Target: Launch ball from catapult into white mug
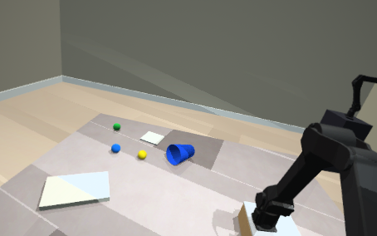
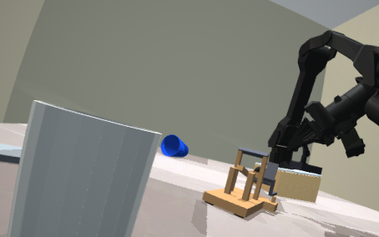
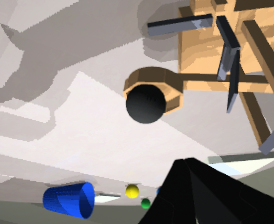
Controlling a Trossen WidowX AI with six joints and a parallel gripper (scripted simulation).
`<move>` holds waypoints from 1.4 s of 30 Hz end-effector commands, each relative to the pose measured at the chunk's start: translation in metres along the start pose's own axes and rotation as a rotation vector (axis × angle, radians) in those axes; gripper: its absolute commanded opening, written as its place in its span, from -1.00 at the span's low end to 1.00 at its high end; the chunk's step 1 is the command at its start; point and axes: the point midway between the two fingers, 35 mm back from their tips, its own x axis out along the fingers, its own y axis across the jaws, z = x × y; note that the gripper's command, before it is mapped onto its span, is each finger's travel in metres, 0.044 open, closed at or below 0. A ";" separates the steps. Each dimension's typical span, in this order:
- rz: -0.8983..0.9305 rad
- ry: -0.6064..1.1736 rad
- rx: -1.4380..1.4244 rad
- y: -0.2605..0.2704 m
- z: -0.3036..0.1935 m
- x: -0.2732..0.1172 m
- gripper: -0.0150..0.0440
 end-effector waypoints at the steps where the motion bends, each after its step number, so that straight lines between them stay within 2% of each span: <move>1: -0.006 0.024 -0.033 0.004 -0.003 0.002 -0.49; 42: -0.006 0.024 -0.033 0.003 0.040 0.046 -0.49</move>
